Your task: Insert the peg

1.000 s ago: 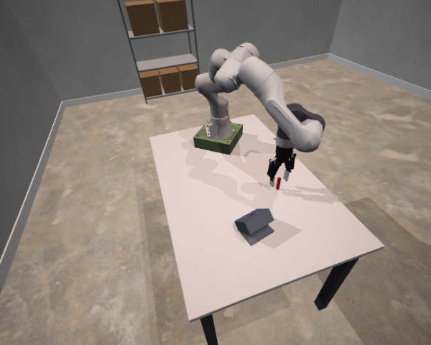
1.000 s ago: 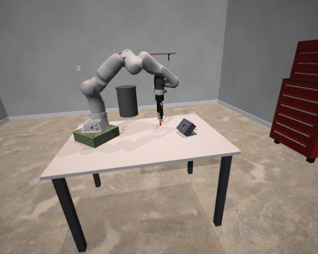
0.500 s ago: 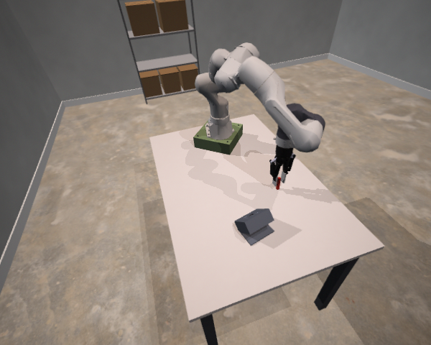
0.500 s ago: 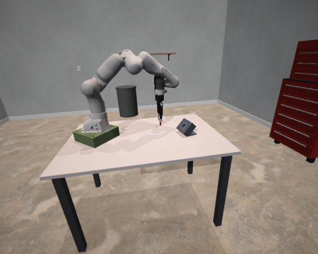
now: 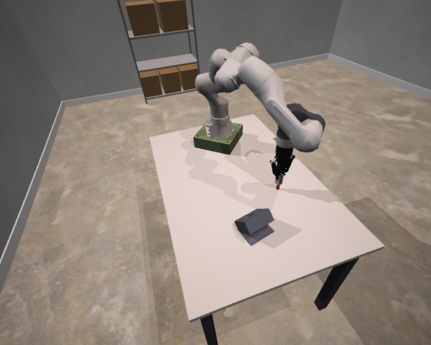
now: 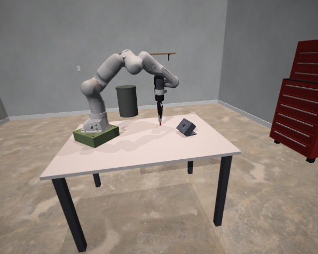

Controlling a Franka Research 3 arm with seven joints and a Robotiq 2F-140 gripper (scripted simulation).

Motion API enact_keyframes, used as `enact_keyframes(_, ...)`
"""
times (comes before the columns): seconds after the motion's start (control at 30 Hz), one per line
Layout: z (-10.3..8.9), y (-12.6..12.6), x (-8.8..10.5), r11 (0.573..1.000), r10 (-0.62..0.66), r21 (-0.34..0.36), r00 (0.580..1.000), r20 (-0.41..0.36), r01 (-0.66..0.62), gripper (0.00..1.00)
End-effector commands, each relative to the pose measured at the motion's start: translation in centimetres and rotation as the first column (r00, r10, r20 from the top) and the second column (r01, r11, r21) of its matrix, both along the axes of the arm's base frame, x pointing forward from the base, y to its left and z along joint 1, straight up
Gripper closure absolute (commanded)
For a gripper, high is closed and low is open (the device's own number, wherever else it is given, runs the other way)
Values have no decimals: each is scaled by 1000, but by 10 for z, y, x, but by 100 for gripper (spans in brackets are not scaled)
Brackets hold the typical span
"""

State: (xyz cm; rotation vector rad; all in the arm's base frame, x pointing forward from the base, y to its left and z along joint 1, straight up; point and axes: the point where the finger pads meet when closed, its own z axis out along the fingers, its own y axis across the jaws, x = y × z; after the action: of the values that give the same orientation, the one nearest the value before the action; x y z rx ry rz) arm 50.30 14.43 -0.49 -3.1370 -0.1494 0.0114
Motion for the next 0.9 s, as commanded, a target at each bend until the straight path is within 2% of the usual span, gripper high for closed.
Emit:
enact_keyframes(0.0, 0, 0, 0, 1000, 0, 0, 1000, 0, 0, 98)
enact_keyframes(0.07, 2, 0, 0, 1000, 0, 0, 1000, 1, 0, 100)
enact_keyframes(0.17, 18, 0, 0, 1000, -3, 1, 1000, 7, 3, 100)
enact_keyframes(0.23, 18, 0, 0, 1000, -3, 1, 1000, 7, 3, 100)
enact_keyframes(0.43, 58, 0, 0, 1000, -3, 1, 1000, 9, 3, 100)
enact_keyframes(0.6, 79, 0, 0, 1000, -3, 1, 1000, 9, 3, 100)
enact_keyframes(0.63, 81, 0, 0, 1000, -3, 1, 1000, 9, 3, 100)
enact_keyframes(0.67, 71, 3, 7, 1000, -14, 9, 999, 30, 14, 100)
enact_keyframes(0.7, 70, 2, 8, 1000, -13, 8, 999, 33, 12, 100)
enact_keyframes(0.87, 70, -1, 12, 1000, -8, 7, 999, 51, 8, 100)
